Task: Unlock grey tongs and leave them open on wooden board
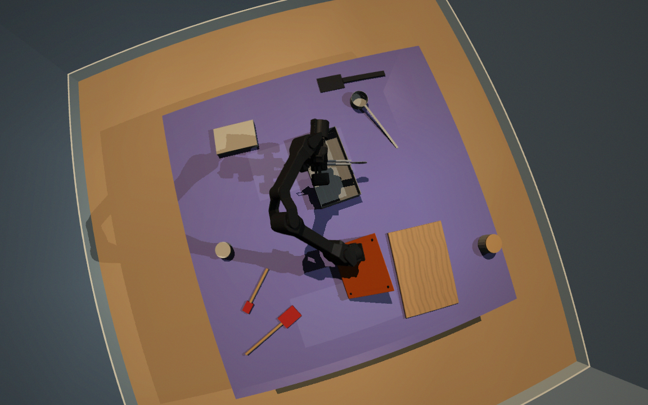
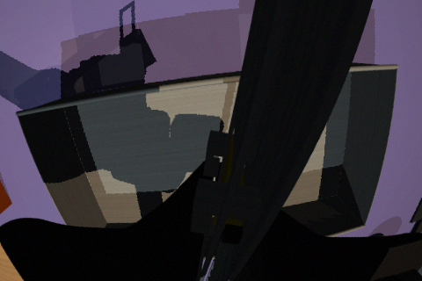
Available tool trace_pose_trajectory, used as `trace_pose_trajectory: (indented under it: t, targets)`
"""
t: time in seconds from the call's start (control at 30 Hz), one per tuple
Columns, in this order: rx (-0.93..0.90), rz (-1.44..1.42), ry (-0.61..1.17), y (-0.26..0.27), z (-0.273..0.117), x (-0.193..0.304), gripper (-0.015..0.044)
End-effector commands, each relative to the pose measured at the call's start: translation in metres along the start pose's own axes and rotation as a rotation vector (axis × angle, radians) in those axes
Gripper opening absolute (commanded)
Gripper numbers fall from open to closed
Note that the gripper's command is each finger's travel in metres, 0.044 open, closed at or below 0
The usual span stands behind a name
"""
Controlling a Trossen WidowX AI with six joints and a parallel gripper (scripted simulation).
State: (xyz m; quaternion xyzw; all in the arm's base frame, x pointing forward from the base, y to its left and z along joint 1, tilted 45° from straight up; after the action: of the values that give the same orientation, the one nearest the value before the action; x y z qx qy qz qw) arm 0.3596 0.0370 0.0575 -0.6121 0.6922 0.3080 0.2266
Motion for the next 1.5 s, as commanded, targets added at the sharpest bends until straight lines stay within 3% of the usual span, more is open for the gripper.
trace_pose_trajectory:
  t: [0.0,0.33,1.47]
  targets:
    - [-0.007,-0.002,0.006,-0.002,-0.002,-0.001,-0.015]
    - [-0.006,0.088,0.006,-0.002,-0.003,0.007,-0.015]
    - [0.084,1.527,0.035,-0.017,-0.04,0.12,-0.015]
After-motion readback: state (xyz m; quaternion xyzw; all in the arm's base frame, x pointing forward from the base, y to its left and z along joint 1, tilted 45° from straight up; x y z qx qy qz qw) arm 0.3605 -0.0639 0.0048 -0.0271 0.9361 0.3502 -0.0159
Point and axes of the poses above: the point midway between the two fingers, 35 mm back from their tips, its own z axis out along the fingers, its own y axis across the jaws, x = y × z, the point moved 2 cm from there along -z, back along the fingers, and after that the axes turned 2 degrees about z, right-handed, at the moved point
